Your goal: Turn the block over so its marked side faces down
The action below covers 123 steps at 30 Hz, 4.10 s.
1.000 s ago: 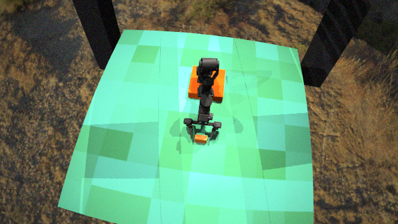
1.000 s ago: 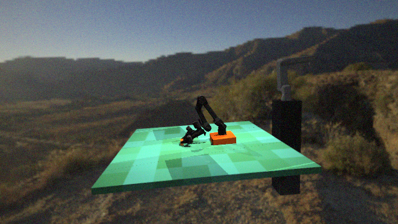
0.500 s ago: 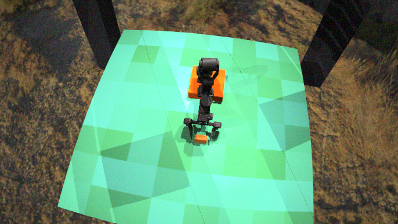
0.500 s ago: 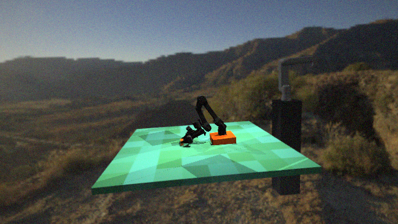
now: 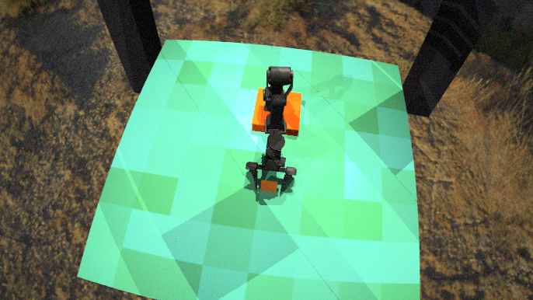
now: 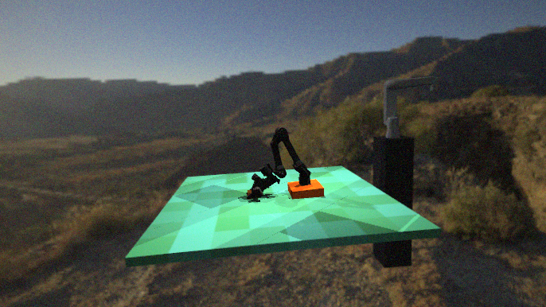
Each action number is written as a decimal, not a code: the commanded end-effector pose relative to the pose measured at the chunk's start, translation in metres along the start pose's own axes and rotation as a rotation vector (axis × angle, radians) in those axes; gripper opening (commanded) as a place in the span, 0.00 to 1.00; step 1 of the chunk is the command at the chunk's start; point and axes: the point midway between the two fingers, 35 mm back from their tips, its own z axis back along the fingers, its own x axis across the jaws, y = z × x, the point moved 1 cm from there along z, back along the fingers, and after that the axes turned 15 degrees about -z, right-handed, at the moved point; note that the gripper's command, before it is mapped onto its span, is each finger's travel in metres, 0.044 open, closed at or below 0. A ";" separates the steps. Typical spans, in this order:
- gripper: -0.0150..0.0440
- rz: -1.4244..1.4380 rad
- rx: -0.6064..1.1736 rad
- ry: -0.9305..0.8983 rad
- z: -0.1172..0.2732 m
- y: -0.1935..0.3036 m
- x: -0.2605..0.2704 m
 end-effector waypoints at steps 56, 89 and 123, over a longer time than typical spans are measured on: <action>1.00 0.009 0.991 0.266 0.024 -0.081 0.022; 0.96 0.009 0.992 0.266 -0.001 -0.041 0.012; 0.25 0.009 0.992 0.266 0.015 -0.066 0.019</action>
